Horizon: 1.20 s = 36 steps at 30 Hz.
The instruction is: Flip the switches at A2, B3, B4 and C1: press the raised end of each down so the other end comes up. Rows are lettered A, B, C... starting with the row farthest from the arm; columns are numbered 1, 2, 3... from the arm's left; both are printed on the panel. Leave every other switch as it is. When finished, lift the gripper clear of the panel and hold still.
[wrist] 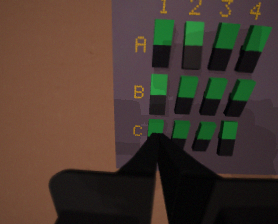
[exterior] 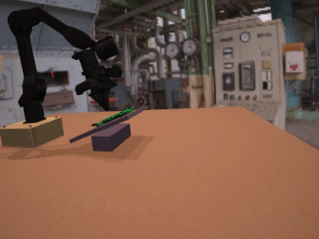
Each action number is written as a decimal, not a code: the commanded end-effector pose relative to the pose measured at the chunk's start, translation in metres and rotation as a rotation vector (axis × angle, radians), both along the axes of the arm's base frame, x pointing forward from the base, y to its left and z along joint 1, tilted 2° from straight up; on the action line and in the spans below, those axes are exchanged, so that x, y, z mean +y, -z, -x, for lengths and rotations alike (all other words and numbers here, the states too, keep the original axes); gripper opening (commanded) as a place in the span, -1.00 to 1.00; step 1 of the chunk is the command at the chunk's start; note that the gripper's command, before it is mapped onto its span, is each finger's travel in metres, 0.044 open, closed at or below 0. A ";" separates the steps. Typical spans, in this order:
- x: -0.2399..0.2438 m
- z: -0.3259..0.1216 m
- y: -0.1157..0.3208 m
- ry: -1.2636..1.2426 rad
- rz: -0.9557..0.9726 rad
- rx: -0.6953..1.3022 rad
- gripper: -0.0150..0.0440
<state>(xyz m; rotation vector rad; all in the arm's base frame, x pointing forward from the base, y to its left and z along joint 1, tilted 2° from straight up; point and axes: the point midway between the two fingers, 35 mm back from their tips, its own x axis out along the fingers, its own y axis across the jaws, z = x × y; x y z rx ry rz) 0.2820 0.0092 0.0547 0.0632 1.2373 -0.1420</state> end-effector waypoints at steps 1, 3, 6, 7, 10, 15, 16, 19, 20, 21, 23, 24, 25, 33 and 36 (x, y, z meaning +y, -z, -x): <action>-0.001 0.001 0.007 0.001 0.001 0.012 -0.49; -0.001 0.001 0.008 0.001 0.001 0.012 -0.49; -0.001 0.000 0.011 0.001 0.001 0.012 -0.49; -0.001 -0.001 0.013 0.001 0.001 0.012 -0.49; -0.001 -0.003 0.017 0.001 0.001 0.012 -0.49; -0.002 -0.003 0.020 0.001 0.001 0.012 -0.49; -0.002 -0.003 0.020 0.001 0.001 0.012 -0.49; -0.002 -0.003 0.020 0.001 0.001 0.012 -0.49; -0.002 -0.003 0.020 0.001 0.001 0.012 -0.49; -0.002 -0.003 0.020 0.001 0.001 0.012 -0.49; -0.002 -0.003 0.020 0.001 0.001 0.012 -0.49; -0.002 -0.003 0.020 0.001 0.001 0.012 -0.49; -0.002 -0.003 0.020 0.001 0.001 0.012 -0.49; -0.002 -0.003 0.020 0.001 0.001 0.012 -0.49; -0.002 -0.003 0.020 0.001 0.001 0.012 -0.49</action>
